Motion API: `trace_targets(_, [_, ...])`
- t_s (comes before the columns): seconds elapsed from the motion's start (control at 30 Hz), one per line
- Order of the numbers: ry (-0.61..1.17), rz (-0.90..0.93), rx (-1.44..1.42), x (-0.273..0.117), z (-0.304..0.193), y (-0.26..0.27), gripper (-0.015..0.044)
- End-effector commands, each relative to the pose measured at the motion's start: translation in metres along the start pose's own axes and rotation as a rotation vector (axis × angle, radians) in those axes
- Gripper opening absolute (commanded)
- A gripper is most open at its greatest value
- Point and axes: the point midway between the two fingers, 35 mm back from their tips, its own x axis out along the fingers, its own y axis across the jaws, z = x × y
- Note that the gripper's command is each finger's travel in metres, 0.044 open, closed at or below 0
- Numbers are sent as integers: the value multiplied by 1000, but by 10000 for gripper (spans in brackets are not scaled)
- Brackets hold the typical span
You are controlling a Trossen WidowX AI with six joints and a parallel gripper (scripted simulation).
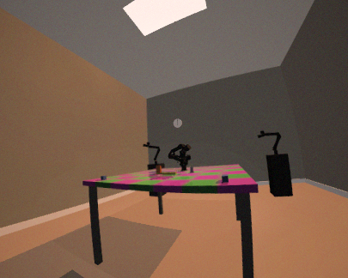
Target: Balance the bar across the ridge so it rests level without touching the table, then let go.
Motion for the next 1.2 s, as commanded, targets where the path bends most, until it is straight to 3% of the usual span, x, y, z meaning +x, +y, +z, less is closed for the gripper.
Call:
trace_targets(0.0, [1,-1,-3,0,0,0,374])
trace_targets(0.1, [20,-19,-48,-4,4,-1,315])
trace_targets(1.17, [351,-89,-588,-22,64,0,315])
